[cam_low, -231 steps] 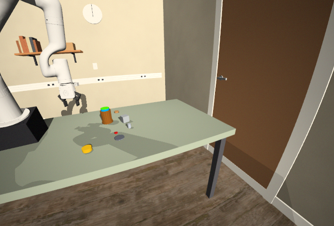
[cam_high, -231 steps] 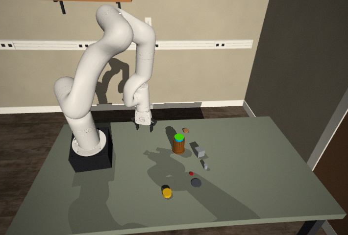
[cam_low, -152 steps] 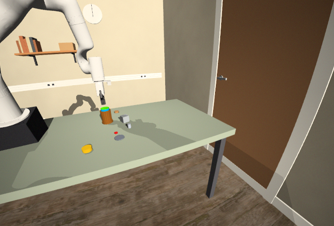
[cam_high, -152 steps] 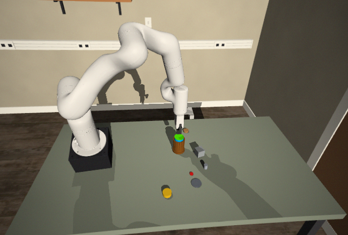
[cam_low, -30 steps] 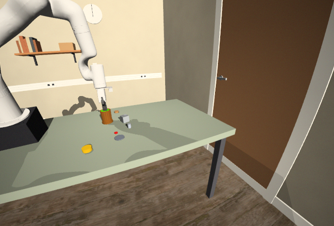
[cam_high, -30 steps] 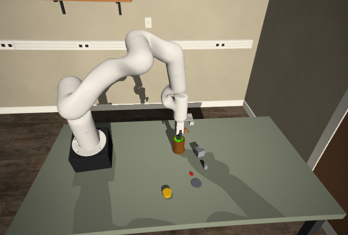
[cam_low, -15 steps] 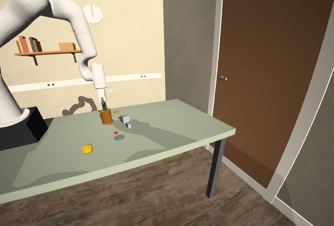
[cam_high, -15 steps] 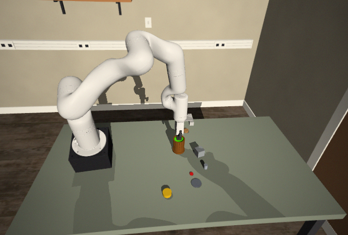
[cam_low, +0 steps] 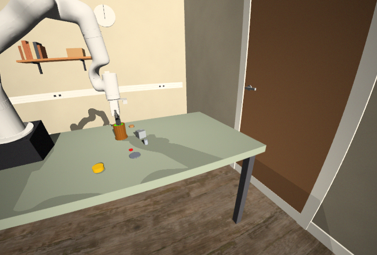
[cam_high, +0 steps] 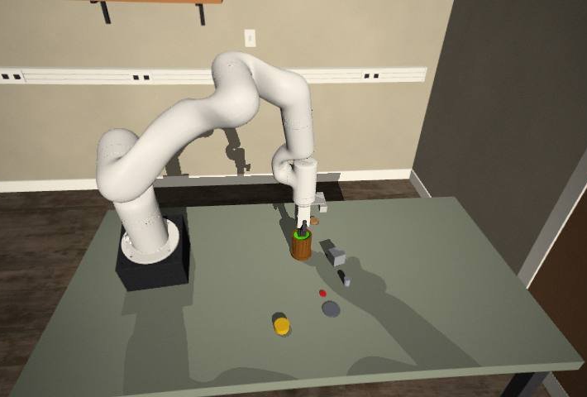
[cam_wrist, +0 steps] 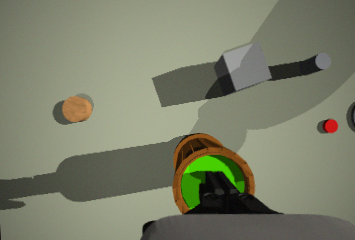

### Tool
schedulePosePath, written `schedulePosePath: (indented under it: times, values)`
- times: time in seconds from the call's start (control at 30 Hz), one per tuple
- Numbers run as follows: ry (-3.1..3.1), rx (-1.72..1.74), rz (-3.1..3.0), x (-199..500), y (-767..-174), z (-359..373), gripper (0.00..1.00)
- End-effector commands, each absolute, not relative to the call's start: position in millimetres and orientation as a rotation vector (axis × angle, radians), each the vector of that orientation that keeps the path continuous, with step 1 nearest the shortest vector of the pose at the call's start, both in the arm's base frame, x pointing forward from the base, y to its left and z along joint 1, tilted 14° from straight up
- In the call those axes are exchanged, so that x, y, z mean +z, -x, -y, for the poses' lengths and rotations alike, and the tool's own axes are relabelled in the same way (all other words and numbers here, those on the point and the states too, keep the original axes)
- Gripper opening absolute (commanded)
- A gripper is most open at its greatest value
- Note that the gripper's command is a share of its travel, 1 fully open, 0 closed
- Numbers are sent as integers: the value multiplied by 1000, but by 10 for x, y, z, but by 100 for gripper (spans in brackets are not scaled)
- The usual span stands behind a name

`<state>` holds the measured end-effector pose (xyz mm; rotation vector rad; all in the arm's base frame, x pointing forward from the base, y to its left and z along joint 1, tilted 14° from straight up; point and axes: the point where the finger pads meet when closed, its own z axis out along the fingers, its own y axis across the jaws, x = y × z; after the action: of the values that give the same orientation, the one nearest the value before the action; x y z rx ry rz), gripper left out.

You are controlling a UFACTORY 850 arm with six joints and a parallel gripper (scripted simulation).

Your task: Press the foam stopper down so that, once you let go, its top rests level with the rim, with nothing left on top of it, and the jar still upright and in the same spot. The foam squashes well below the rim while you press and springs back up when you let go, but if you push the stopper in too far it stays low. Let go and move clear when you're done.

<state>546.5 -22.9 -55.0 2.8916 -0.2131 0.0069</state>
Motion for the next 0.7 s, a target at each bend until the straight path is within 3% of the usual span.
schedulePosePath:
  times: [0.0, 0.67]
  values:
    - [-2892, 10, 213, -543, -5475, 227, 0]
    - [-2892, 10, 213, -501, -5475, 217, 0]
